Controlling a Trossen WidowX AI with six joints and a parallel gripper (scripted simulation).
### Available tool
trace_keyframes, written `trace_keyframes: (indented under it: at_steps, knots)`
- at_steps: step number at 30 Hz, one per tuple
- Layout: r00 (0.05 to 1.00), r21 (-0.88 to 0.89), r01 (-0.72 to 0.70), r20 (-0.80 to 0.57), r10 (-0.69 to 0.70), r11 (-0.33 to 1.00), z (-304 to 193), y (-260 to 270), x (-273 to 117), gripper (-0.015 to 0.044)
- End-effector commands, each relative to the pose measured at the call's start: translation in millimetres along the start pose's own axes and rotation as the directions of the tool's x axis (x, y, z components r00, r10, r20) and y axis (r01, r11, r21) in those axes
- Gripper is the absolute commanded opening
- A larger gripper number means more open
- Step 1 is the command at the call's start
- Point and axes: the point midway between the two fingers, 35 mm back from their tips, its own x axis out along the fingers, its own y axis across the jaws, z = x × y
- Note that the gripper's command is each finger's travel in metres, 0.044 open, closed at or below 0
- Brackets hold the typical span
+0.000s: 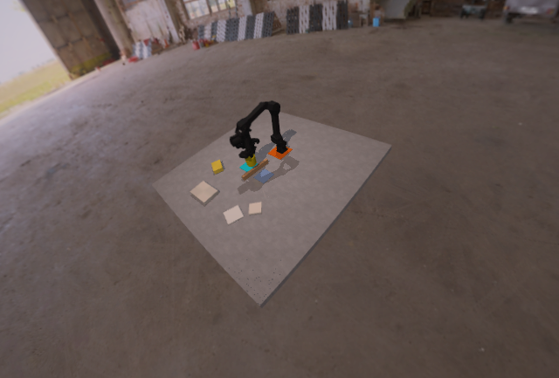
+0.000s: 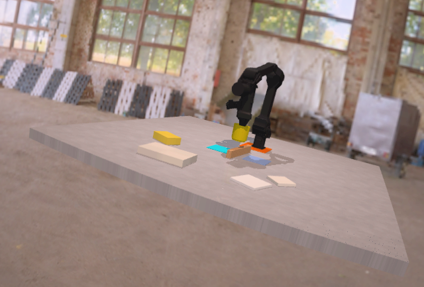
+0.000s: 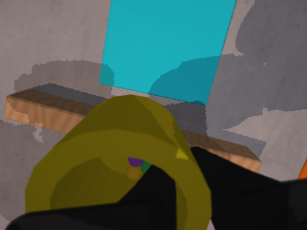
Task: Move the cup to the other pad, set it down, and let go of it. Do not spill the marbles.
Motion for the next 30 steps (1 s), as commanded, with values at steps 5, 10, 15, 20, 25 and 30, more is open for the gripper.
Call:
trace_keyframes:
  at_steps: [5,10,15,20,25,30]
  knots:
    - [1.000,-0.002,0.001,-0.003,-0.001,1.000,10.9,-5.1,-0.4,0.0000]
    - [1.000,-0.002,0.001,-0.002,-0.001,1.000,18.7,-8.7,-0.7,0.0000]
    - [1.000,-0.002,0.001,-0.001,-0.001,1.000,27.0,-12.5,-1.0,0.0000]
    - [1.000,-0.002,0.002,-0.001,-0.002,1.000,35.3,-16.5,-1.3,0.0000]
    - [1.000,-0.002,0.002,0.000,-0.002,1.000,43.5,-20.6,-1.7,0.0000]
    - [1.000,-0.002,0.003,0.001,-0.003,1.000,51.7,-24.8,-2.0,0.0000]
